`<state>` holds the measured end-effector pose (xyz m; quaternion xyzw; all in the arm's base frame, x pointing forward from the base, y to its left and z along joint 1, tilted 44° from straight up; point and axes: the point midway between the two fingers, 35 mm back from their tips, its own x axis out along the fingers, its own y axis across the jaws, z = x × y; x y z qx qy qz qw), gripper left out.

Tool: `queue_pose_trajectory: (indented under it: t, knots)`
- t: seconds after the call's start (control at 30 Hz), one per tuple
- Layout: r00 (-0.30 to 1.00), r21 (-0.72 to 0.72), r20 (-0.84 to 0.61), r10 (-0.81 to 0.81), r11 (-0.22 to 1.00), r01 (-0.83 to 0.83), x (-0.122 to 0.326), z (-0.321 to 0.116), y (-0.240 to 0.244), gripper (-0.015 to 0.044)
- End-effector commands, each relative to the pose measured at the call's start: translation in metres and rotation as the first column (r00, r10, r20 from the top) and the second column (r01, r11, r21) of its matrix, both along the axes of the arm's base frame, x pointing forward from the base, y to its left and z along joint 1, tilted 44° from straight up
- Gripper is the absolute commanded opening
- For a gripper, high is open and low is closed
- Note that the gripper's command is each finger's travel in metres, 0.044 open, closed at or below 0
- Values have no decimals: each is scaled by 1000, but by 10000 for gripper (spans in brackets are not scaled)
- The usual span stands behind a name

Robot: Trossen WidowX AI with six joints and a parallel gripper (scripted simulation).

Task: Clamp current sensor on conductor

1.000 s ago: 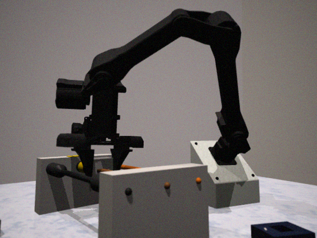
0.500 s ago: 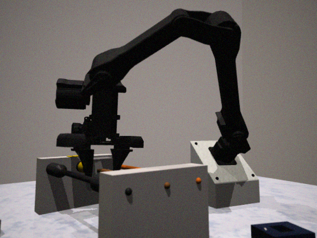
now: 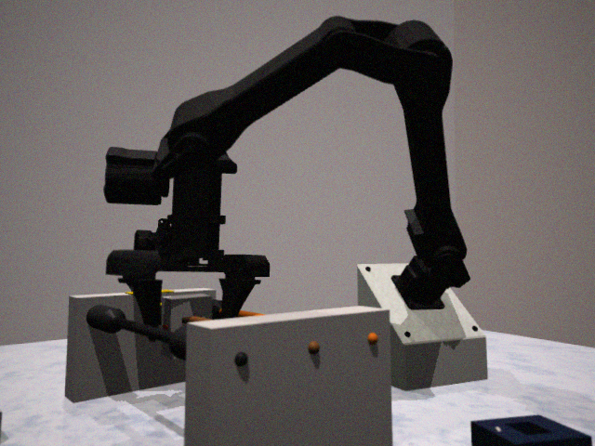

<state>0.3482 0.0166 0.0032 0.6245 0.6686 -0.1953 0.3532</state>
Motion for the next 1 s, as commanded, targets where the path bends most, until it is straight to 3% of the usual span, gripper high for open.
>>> queue_pose_trajectory:
  t: [0.0, 0.27, 0.97]
  knots:
    - [1000, -3, -1, 2, 1000, -2, 2, 5, -6, 440]
    - [999, -15, -32, 24, 1000, -24, 1, 71, -72, 440]
    - [999, -15, -32, 25, 1000, -25, 1, 73, -73, 440]
